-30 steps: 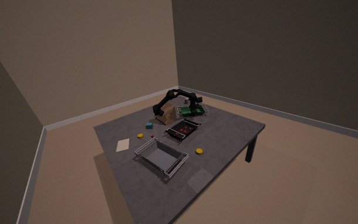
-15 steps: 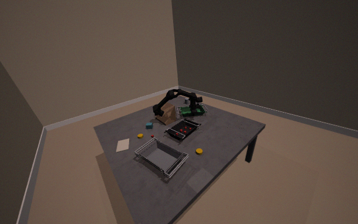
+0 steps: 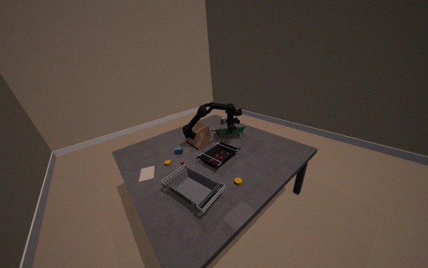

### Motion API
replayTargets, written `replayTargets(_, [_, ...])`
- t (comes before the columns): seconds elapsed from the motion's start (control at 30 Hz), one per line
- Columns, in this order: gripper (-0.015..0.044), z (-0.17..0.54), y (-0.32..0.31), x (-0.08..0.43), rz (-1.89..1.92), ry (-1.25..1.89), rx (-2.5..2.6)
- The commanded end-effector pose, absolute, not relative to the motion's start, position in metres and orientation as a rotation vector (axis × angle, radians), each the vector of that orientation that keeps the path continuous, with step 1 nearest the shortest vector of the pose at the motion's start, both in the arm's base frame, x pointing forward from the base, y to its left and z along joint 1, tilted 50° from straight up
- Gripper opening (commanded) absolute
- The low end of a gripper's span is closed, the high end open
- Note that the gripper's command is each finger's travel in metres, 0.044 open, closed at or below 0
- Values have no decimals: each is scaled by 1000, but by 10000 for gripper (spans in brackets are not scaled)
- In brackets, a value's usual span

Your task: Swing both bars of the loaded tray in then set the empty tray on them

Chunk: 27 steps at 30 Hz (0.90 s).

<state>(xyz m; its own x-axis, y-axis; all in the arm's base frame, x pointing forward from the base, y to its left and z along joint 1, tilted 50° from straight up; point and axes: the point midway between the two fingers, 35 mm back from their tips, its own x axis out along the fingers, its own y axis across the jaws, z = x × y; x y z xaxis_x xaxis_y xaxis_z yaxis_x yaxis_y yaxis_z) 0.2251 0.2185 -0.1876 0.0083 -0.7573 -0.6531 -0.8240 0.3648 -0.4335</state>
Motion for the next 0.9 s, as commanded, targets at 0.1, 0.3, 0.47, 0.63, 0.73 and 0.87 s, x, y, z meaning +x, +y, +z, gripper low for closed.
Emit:
replayTargets(0.1, [0,-181,227,226,105,1748,-1377])
replayTargets(0.3, [0,-169,237,224,111,1747,-1382])
replayTargets(0.47, [0,-131,264,215,129,1744,-1398])
replayTargets(0.63, [0,-100,283,205,142,1742,-1411])
replayTargets(0.73, [0,-100,283,205,142,1742,-1411])
replayTargets(0.87, [0,-100,283,205,142,1742,-1411])
